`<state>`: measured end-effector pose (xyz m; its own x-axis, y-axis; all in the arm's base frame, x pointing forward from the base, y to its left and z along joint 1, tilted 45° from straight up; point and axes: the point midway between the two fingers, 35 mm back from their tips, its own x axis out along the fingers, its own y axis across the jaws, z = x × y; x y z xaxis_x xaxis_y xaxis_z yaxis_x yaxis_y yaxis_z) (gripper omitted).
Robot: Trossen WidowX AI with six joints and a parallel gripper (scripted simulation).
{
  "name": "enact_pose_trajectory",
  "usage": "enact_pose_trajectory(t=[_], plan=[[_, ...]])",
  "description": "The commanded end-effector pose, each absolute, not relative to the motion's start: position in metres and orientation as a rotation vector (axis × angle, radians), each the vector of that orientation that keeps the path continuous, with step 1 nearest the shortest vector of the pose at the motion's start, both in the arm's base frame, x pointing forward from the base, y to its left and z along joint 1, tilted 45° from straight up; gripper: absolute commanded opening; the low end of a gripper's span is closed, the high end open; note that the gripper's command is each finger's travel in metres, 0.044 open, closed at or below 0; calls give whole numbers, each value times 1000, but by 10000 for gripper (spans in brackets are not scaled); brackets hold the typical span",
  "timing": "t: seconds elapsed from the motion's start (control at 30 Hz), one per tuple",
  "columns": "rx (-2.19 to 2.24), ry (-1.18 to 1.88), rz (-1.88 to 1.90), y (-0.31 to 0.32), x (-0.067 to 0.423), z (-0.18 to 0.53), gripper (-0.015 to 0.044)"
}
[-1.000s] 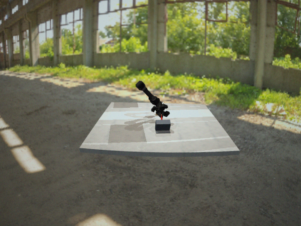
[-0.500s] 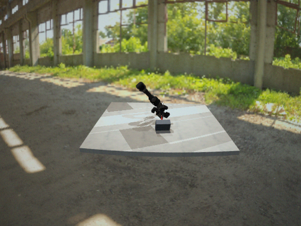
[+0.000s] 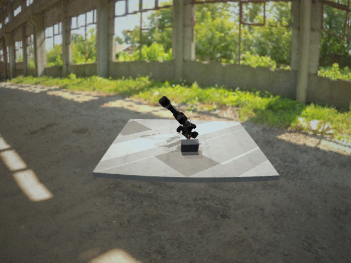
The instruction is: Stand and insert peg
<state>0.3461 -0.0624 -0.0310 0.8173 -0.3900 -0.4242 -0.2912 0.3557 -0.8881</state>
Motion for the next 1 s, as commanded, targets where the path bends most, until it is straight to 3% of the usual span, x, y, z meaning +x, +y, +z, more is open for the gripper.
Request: enact_pose_trajectory(t=[0.0, 0.97], plan=[[-1230, 656, -70, -63, 345, -31, 0], [-1230, 656, -71, -67, 355, -35, 0]])
